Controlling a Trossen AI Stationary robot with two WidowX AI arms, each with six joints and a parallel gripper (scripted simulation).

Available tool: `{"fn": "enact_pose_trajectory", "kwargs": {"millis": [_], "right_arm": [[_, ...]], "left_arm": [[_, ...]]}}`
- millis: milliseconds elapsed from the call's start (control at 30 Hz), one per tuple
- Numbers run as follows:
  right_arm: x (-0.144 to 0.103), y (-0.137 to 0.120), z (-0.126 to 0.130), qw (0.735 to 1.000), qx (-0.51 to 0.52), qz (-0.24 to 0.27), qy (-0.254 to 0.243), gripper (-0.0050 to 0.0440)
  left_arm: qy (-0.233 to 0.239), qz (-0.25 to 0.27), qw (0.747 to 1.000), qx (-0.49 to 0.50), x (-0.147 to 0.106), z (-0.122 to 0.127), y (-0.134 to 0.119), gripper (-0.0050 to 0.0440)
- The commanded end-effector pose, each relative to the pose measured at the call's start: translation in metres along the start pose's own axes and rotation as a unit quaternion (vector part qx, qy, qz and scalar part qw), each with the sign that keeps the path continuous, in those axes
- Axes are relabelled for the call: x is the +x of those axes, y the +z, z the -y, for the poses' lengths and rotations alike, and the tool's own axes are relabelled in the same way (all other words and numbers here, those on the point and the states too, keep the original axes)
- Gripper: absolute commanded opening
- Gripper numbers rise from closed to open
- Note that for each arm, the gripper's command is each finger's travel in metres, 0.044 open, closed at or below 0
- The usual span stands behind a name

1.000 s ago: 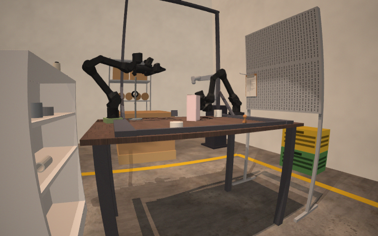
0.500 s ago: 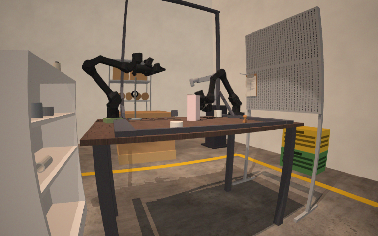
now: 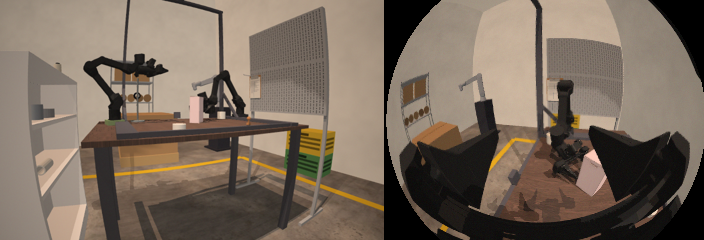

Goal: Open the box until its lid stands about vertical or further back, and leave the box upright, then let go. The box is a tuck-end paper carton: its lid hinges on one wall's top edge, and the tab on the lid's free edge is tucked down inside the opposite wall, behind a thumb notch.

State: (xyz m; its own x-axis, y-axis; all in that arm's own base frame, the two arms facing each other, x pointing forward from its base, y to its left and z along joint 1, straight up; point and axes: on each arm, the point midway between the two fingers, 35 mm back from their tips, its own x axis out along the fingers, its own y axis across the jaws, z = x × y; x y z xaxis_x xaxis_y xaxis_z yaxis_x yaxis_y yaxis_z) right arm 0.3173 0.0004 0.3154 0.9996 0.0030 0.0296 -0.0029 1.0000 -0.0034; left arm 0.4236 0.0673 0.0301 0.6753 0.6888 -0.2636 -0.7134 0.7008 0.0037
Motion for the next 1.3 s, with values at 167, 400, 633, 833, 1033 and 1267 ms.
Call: {"fn": "enact_pose_trajectory", "kwargs": {"millis": [167,400,633,833,1033,1267], "right_arm": [[-0.001,0.008,0.000,1.000,0.002,0.010,-0.002,0.0440],[-0.001,0.008,0.000,1.000,0.002,0.010,-0.002,0.0440],[-0.001,0.008,0.000,1.000,0.002,0.010,-0.002,0.0440],[-0.001,0.008,0.000,1.000,0.002,0.010,-0.002,0.0440],[-0.001,0.008,0.000,1.000,0.002,0.010,-0.002,0.0440],[-0.001,0.008,0.000,1.000,0.002,0.010,-0.002,0.0440]], "left_arm": [[-0.003,0.011,1.000,-0.012,0.009,0.004,0.015,0.0440],[-0.003,0.011,1.000,-0.012,0.011,0.004,0.015,0.0440],[-0.003,0.012,1.000,-0.012,0.015,0.004,0.017,0.0440],[-0.003,0.012,1.000,-0.012,0.021,0.004,0.018,0.0440],[-0.003,0.012,1.000,-0.012,0.025,0.004,0.020,0.0440],[-0.003,0.012,1.000,-0.012,0.031,0.004,0.022,0.0440]]}}
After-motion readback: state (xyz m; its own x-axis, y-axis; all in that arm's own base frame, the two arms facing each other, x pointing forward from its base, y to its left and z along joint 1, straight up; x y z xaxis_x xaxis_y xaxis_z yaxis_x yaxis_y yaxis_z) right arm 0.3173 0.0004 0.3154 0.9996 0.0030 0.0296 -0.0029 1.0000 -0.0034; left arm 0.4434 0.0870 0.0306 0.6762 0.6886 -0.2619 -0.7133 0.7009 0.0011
